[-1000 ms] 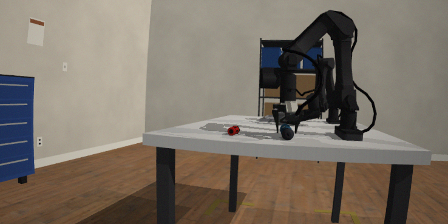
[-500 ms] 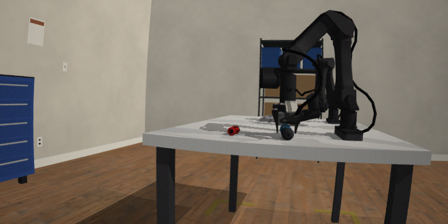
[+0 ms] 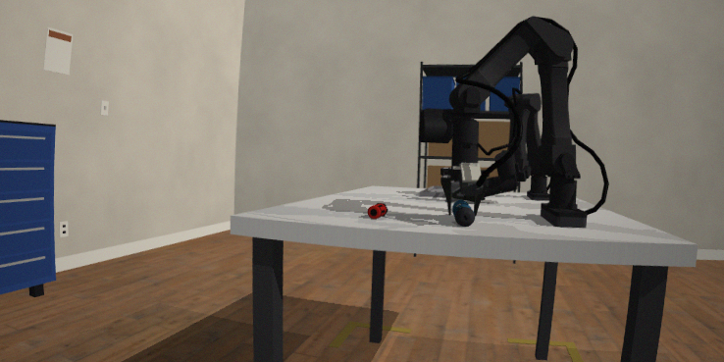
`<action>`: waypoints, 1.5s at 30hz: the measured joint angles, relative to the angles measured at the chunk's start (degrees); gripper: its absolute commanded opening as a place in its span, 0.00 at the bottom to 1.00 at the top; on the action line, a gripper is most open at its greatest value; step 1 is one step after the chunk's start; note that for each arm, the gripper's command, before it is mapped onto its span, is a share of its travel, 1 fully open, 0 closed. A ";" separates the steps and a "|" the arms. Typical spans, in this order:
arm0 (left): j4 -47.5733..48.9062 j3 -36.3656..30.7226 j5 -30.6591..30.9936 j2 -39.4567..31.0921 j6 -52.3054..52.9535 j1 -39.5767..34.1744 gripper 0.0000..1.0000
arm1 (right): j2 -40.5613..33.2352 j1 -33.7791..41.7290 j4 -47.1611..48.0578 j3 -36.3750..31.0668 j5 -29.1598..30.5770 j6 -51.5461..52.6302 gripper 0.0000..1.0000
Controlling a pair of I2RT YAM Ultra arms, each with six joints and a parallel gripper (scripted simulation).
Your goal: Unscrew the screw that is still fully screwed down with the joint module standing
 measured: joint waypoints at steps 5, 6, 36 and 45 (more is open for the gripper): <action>0.00 0.00 0.00 0.00 0.00 0.00 0.55 | 0.00 0.00 0.00 0.00 0.00 0.00 0.59; 0.00 0.00 0.00 0.00 0.00 0.00 0.55 | 0.00 0.00 0.00 0.00 0.00 0.00 0.59; 0.00 0.00 0.00 0.00 0.00 0.00 0.45 | 0.00 0.00 0.00 0.00 0.00 0.00 0.59; 0.00 0.00 0.00 0.00 0.00 0.00 0.45 | 0.00 0.00 0.00 0.00 0.00 0.00 0.59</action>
